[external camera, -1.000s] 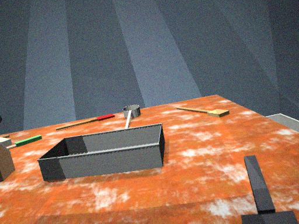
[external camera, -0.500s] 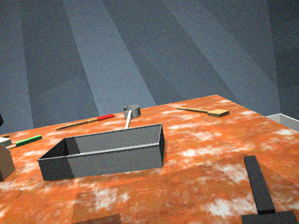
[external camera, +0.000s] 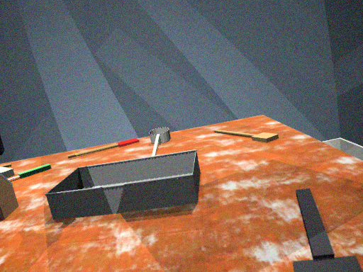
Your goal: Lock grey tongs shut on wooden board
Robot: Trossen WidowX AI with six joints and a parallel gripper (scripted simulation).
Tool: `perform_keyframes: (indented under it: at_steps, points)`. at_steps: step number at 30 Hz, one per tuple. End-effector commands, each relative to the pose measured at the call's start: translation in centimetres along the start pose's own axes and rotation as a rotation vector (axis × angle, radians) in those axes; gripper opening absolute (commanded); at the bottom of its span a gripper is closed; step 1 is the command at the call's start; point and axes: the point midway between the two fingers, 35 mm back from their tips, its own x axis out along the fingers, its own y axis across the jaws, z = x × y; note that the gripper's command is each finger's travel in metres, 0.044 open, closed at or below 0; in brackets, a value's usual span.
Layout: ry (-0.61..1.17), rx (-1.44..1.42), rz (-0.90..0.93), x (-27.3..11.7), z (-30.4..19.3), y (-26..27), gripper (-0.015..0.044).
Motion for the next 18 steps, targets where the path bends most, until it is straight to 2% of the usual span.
perform_keyframes:
  at_steps: [1,18]
  points:
    - [0.001,-0.003,-0.030,-3.15,0.13,-0.08,0.0440]
    - [0.002,-0.005,-0.031,-3.72,0.13,0.00,0.0440]
